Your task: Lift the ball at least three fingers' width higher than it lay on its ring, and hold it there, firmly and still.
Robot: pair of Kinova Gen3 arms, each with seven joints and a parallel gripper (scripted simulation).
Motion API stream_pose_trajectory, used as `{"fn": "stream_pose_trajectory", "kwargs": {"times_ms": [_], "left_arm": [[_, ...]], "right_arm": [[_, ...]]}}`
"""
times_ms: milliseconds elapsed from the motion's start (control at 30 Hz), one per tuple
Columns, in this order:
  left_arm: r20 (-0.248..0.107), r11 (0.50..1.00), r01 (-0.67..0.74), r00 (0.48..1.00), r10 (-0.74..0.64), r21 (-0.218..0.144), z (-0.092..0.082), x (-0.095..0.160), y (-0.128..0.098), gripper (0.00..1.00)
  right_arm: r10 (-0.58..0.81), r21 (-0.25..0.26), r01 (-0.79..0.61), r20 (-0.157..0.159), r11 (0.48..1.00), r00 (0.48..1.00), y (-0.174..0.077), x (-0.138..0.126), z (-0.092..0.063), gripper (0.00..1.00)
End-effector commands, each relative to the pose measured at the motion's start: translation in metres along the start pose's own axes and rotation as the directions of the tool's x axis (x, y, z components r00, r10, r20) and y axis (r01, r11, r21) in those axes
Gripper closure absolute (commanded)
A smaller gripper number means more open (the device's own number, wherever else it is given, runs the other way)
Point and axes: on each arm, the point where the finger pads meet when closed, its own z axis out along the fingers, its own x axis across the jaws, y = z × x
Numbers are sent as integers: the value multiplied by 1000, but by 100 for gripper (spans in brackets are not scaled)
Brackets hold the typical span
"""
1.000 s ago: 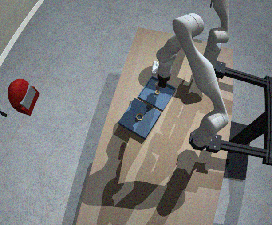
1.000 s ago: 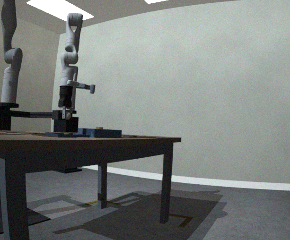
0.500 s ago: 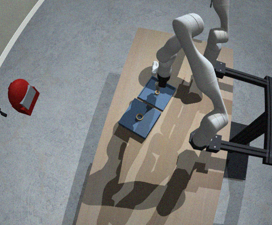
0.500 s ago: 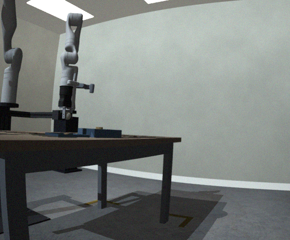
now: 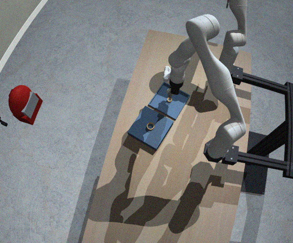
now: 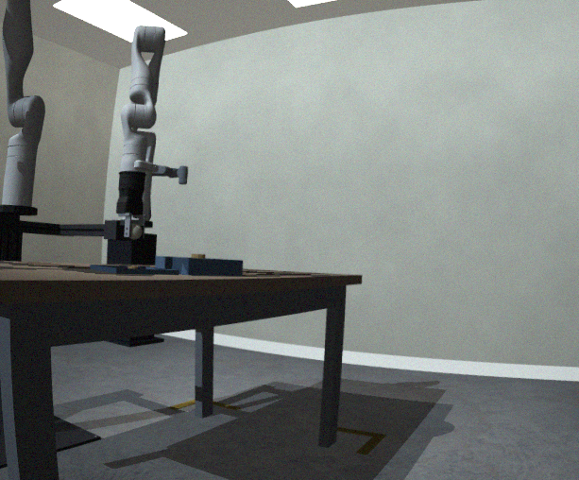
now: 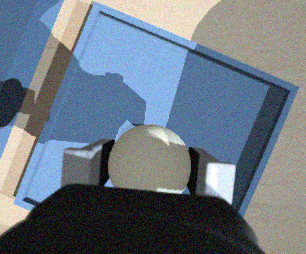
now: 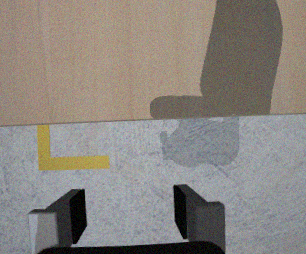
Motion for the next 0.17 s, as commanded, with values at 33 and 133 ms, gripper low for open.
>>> {"fn": "stream_pose_trajectory", "kwargs": {"times_ms": [33,133], "left_arm": [[-1,1000,0,1000,0,1,-1,0,0,100],[-1,1000,0,1000,0,1,-1,0,0,100]], "right_arm": [[0,-2,0,0,1000,1000,0,0,-1,0],[0,-2,0,0,1000,1000,0,0,-1,0]]}}
